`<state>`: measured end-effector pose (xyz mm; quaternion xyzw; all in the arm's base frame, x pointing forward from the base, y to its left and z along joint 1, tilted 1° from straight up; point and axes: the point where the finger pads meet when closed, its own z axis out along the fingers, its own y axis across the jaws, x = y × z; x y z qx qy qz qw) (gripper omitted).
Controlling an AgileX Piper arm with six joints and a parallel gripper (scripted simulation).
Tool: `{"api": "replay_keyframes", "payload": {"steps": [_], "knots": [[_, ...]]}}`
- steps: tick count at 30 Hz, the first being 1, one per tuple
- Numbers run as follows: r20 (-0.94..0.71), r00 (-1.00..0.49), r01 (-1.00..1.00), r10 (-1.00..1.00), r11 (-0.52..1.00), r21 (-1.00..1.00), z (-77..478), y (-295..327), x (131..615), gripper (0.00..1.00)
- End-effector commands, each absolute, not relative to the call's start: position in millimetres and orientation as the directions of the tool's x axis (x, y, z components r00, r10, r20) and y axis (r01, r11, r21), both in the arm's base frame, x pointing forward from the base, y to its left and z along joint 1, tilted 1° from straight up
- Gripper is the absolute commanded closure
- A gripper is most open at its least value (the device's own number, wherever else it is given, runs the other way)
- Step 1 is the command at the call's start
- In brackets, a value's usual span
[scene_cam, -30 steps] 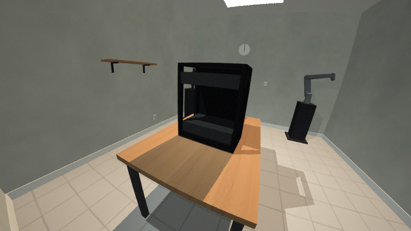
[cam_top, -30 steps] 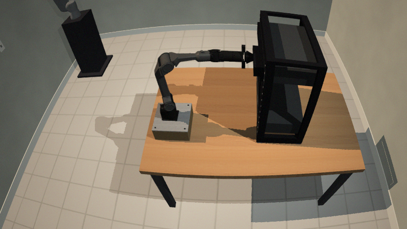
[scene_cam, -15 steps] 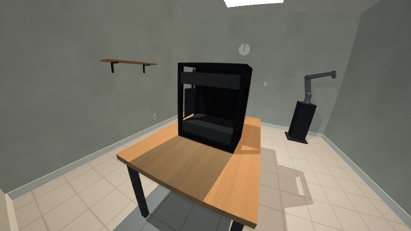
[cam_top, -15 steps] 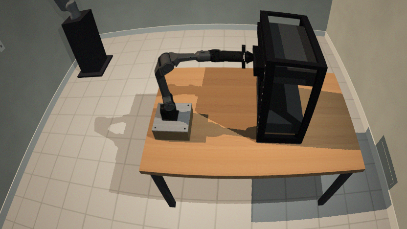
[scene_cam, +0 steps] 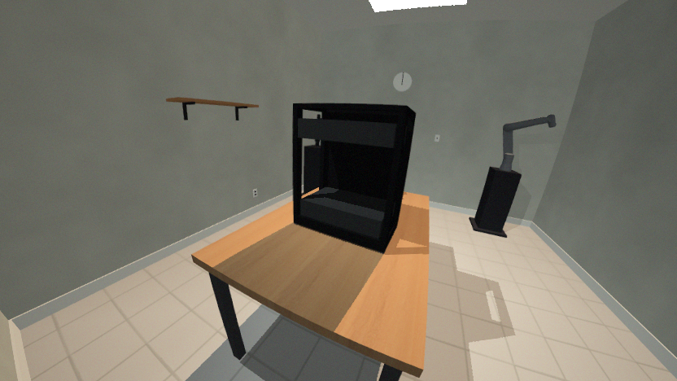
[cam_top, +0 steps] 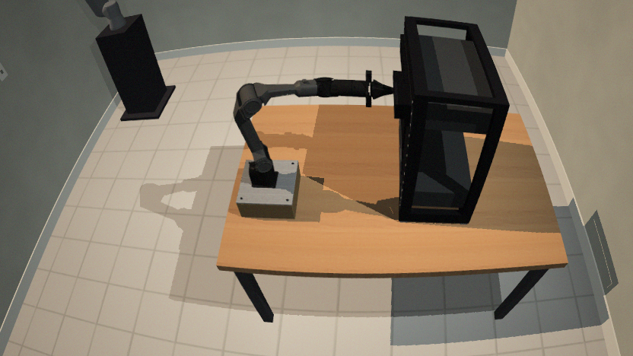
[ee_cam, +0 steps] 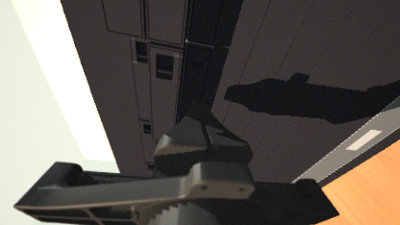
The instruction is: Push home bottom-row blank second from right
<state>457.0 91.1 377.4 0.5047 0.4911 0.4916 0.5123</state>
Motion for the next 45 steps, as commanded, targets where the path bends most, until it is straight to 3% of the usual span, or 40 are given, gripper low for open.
{"api": "replay_keyframes", "payload": {"steps": [1, 8, 20, 33, 45], "knots": [[-0.006, 0.036, -0.010, 0.999, 0.007, 1.000, 378.6, 90.8, 455.9, 1.00], [-0.006, 0.036, -0.010, 0.999, 0.007, 1.000, 377.6, 92.9, 397.9, 1.00], [-0.006, 0.036, -0.010, 0.999, 0.007, 1.000, 377.6, 93.6, 378.6, 1.00], [-0.006, 0.036, -0.010, 0.999, 0.007, 1.000, 381.8, 95.6, 291.4, 1.00], [-0.006, 0.036, -0.010, 0.999, 0.007, 1.000, 382.4, 95.9, 280.7, 1.00]]}}
